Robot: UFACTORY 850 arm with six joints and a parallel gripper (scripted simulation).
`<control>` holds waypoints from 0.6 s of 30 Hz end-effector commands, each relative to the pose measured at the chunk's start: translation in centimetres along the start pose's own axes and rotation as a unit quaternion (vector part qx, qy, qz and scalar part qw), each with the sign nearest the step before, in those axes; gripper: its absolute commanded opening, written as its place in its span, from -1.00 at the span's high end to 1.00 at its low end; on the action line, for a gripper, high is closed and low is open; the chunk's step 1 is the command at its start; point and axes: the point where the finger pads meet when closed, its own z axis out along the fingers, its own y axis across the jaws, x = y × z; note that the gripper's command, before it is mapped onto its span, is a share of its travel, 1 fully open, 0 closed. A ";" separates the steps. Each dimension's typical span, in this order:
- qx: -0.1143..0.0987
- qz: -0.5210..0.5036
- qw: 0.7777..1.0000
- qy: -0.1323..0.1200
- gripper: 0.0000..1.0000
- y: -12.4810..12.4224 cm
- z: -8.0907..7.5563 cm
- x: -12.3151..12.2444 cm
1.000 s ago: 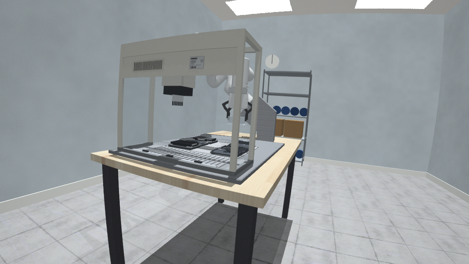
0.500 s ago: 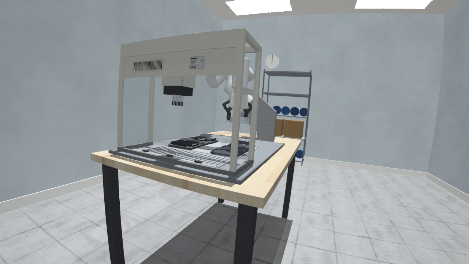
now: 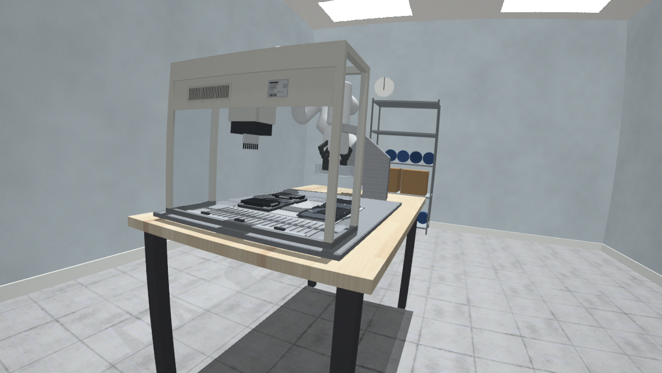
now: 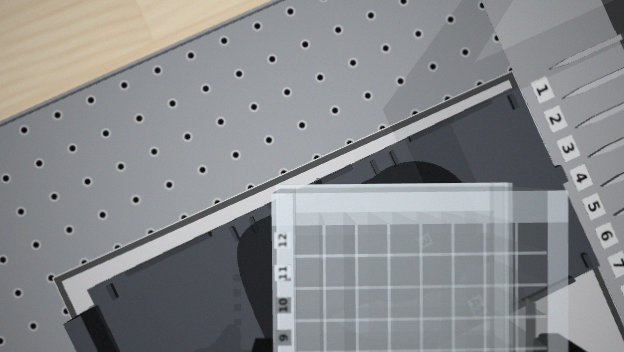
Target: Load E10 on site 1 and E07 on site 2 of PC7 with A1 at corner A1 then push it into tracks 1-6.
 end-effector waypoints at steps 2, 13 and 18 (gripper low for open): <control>0.005 -0.106 0.994 -0.002 1.00 0.1 -0.1 0.0; 0.005 -0.214 0.977 -0.001 1.00 0.1 -0.1 0.0; 0.005 -0.214 0.977 -0.001 1.00 0.1 -0.1 0.0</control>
